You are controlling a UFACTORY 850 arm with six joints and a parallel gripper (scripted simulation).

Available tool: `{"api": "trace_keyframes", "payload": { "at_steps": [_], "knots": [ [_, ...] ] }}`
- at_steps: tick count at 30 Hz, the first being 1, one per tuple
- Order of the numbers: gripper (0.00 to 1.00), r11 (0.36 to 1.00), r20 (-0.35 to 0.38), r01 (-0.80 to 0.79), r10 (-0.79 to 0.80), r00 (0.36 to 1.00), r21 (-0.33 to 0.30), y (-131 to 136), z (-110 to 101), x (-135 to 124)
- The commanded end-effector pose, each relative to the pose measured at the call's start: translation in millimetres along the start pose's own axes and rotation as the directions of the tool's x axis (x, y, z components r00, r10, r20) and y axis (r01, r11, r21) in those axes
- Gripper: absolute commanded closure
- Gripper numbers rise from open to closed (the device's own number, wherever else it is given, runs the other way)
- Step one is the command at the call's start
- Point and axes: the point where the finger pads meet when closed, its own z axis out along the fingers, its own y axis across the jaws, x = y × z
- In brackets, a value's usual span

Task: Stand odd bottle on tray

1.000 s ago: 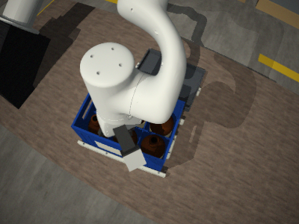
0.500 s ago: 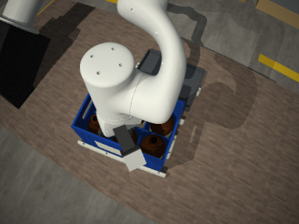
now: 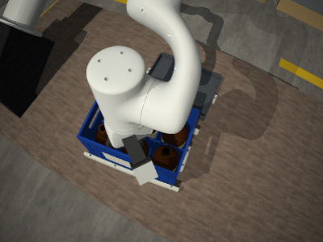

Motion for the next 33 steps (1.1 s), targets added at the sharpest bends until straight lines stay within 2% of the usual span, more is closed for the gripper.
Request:
{"api": "trace_keyframes", "payload": {
  "at_steps": [1,7,8,33],
  "knots": [
    [1.0,1.0,-0.002,0.001,-0.001,1.0,0.0,-0.4,-1.0,0.6],
    [1.0,1.0,-0.002,0.001,-0.001,1.0,0.0,-0.4,-1.0,0.6],
    [0.35,1.0,-0.002,0.001,-0.001,1.0,0.0,-0.4,-1.0,0.6],
    [0.35,1.0,-0.002,0.001,-0.001,1.0,0.0,-0.4,-1.0,0.6]
  ]
}}
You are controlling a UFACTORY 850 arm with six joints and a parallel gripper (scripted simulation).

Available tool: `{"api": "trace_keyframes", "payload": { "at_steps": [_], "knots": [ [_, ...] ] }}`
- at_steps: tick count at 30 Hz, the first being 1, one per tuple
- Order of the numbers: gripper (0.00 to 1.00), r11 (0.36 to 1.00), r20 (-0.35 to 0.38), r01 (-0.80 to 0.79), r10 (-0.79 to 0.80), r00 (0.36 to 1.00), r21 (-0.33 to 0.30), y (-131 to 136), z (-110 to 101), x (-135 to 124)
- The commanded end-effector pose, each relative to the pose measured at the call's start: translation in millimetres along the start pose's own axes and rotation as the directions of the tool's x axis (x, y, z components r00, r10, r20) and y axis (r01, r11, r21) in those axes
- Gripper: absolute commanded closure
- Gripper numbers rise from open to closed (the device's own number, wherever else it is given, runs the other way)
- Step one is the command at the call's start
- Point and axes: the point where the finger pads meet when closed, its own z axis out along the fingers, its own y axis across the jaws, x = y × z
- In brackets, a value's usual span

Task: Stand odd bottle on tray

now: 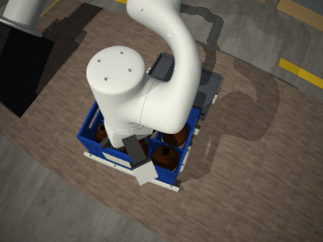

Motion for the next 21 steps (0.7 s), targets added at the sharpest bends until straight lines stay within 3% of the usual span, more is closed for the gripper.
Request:
{"api": "trace_keyframes", "payload": {
  "at_steps": [1,21],
  "knots": [
    [0.35,1.0,-0.002,0.001,-0.001,1.0,0.0,-0.4,-1.0,0.6],
    [0.35,1.0,-0.002,0.001,-0.001,1.0,0.0,-0.4,-9.0,0.6]
  ]
}}
